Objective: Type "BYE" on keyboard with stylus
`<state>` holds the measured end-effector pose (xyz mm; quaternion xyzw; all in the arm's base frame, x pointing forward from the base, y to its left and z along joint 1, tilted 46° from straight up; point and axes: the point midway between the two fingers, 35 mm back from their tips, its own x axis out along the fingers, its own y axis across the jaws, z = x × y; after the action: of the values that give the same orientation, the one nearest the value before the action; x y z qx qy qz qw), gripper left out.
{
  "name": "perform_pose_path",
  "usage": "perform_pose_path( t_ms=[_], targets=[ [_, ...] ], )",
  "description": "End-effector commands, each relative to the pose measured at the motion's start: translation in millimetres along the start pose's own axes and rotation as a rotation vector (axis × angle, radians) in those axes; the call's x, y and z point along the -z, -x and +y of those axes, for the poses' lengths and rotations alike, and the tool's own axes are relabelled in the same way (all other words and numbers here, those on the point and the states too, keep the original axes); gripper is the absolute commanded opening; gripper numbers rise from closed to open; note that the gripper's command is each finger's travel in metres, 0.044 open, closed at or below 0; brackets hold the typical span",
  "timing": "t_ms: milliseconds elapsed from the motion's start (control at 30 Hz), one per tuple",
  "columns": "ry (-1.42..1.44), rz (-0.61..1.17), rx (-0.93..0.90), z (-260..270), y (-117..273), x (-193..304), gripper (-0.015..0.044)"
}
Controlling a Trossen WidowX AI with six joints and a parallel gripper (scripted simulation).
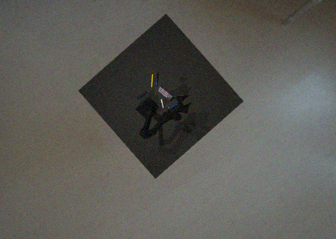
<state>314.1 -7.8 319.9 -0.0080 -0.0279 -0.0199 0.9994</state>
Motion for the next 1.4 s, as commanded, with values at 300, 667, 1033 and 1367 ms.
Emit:
perform_pose_path(
  t_ms=[300,667,1033,1367],
  targets=[
    [-0.034,0.558,0.063,28.2,-33.1,140.1,0.0177],
    [0.27,1.226,0.251,50.6,23.5,301.0,0.0],
    [0.789,1.541,0.419,38.0,93.6,360.7,0.0],
    [0.789,1.541,0.419,38.0,93.6,360.7,0.0]
  ],
)
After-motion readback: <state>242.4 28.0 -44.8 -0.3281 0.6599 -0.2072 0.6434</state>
